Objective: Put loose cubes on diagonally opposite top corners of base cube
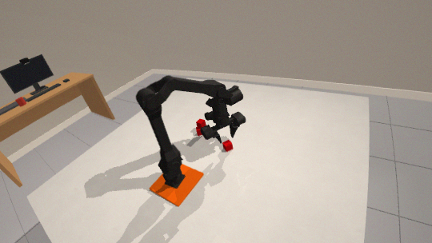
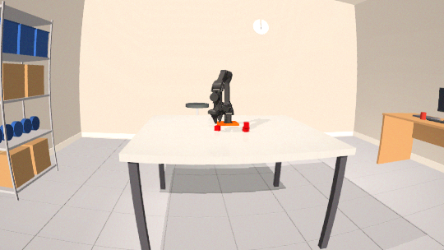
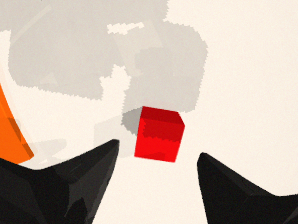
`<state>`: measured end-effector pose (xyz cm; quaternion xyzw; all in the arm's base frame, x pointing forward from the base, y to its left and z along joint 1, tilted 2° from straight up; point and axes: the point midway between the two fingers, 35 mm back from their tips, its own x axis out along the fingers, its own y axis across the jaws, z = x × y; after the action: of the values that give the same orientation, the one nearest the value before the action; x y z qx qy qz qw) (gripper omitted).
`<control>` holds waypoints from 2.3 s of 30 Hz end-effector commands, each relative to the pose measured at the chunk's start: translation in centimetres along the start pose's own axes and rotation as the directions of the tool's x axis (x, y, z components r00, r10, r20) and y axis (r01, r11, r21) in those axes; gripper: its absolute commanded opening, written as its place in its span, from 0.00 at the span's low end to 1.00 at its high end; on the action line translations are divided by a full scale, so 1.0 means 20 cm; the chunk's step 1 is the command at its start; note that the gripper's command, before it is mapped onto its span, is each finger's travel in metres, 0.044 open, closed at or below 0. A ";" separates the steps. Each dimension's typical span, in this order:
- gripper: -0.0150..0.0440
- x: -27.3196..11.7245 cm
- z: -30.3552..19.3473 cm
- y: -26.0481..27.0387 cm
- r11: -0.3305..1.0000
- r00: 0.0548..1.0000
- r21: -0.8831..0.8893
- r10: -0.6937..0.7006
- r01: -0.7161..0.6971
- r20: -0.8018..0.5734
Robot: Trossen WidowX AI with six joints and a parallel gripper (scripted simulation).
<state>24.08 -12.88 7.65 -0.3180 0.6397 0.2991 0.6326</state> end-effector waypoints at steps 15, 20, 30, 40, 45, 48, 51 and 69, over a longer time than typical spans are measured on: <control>0.70 0.15 -0.01 0.00 1.000 1.000 -0.003 0.000 0.000 -0.006; 0.66 0.17 -0.01 0.00 1.000 1.000 -0.003 0.000 0.000 -0.006; 0.43 0.16 -0.01 0.00 1.000 1.000 -0.003 0.000 0.000 -0.006; 0.43 0.01 0.00 -0.02 1.000 1.000 -0.003 0.000 0.000 -0.006; 0.43 -0.07 0.00 -0.03 1.000 1.000 -0.003 0.000 0.000 -0.006; 0.43 -0.12 0.00 -0.03 1.000 1.000 -0.003 0.000 0.000 -0.005; 0.43 -0.16 0.00 -0.03 1.000 1.000 -0.003 0.000 0.000 -0.005; 0.43 -0.38 0.01 0.00 1.000 1.000 0.008 0.000 0.000 -0.005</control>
<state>24.11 -12.63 14.87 -0.3186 0.6395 0.3003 0.6320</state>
